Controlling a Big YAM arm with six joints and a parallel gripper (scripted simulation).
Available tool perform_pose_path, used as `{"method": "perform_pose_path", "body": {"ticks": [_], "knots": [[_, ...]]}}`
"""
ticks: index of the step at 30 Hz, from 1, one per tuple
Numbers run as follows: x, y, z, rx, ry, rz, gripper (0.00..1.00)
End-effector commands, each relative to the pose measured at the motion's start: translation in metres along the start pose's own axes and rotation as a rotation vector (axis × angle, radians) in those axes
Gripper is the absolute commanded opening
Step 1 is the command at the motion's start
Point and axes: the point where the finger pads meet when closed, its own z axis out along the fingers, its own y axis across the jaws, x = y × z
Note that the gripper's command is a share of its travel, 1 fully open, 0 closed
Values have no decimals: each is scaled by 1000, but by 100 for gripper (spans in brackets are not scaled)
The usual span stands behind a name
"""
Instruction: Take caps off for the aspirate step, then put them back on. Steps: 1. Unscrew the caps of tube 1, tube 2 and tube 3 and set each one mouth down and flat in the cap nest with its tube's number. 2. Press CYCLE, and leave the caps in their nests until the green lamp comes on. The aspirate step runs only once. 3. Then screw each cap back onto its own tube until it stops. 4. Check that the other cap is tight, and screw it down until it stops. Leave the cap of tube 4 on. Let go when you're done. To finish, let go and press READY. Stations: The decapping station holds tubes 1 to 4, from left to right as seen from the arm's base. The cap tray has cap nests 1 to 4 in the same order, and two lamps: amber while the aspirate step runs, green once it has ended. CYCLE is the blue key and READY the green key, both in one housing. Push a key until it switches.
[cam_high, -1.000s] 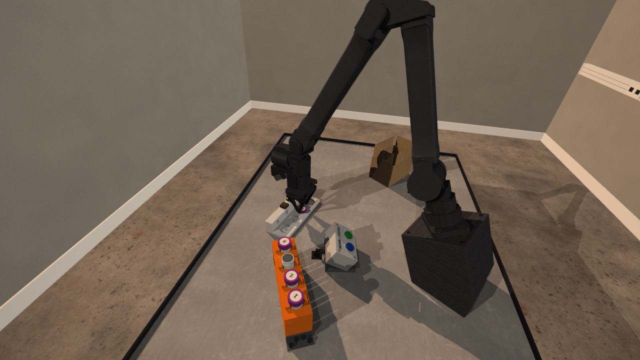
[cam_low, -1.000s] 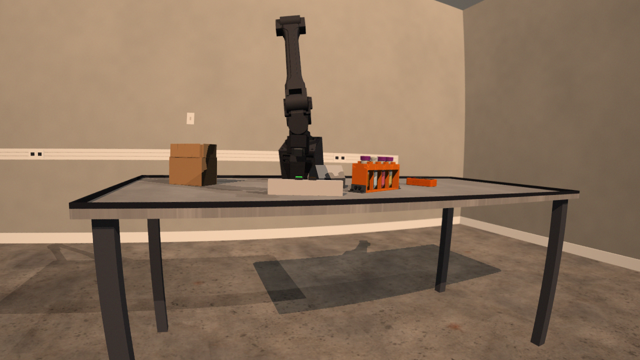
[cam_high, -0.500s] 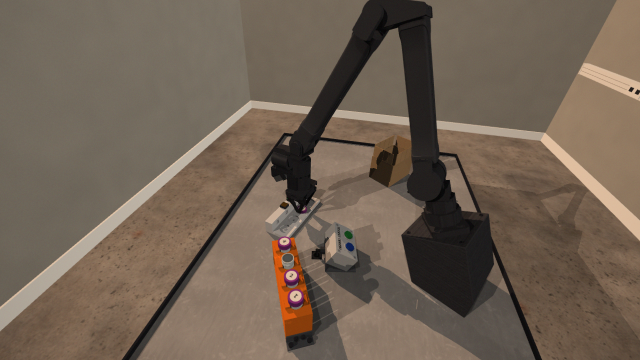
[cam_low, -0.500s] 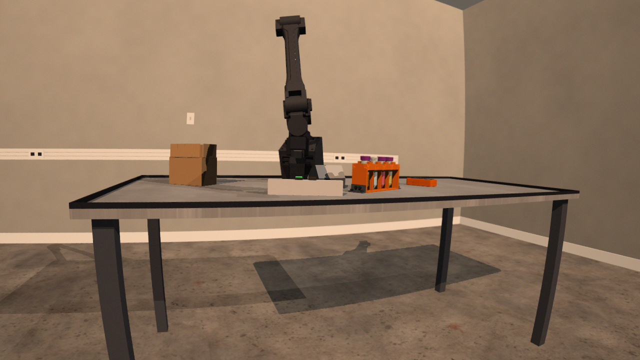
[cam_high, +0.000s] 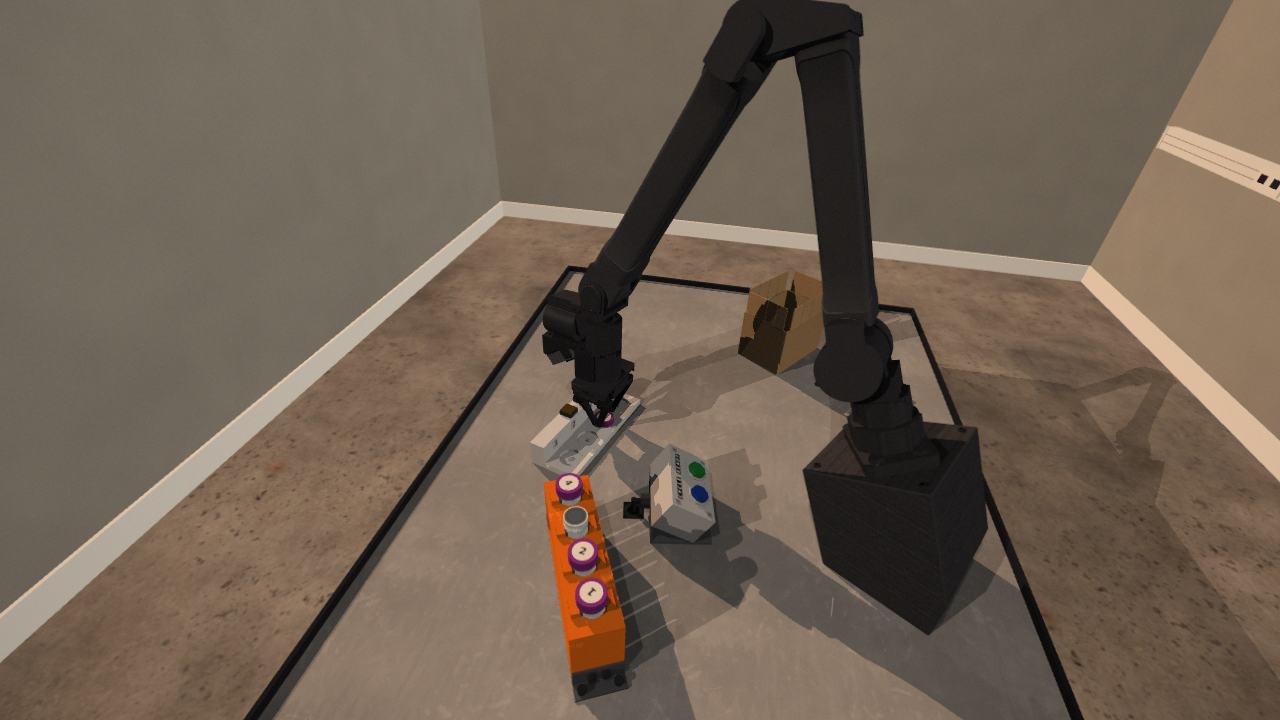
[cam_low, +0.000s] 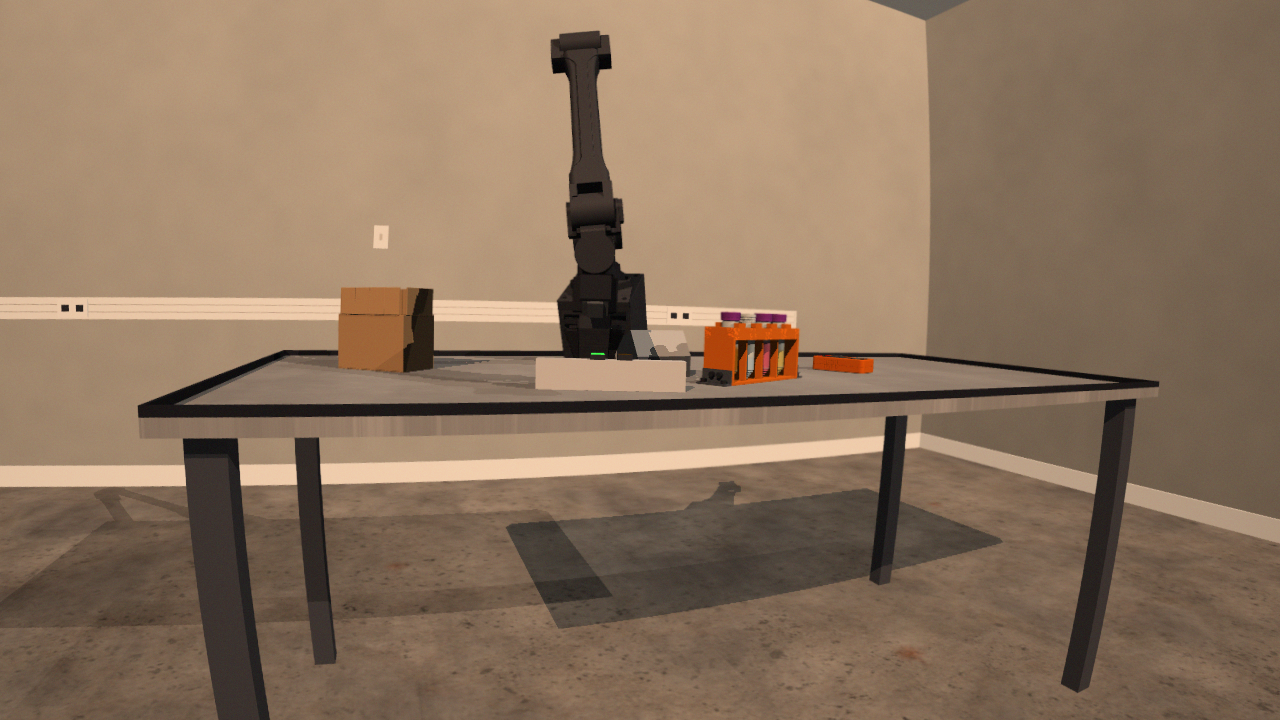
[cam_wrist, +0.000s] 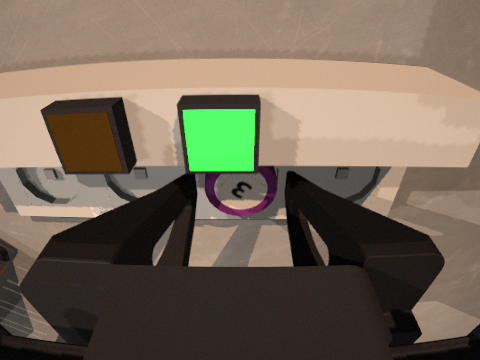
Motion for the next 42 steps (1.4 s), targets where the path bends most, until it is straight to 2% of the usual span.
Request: {"method": "perform_pose_path", "body": {"ticks": [1, 8, 9, 23, 27, 34, 36, 42], "knots": [[-1, -5, 8, 3, 1, 0, 47], [1, -4, 8, 2, 3, -2, 47], [-8, -1, -1, 0, -15, 1, 0], [-8, -1, -1, 0, -15, 1, 0], [-2, 4, -26, -4, -10, -1, 0], [-22, 2, -70, -2, -47, 5, 0], [-22, 2, -70, -2, -47, 5, 0], [-22, 2, -101, -3, -50, 6, 0]]}}
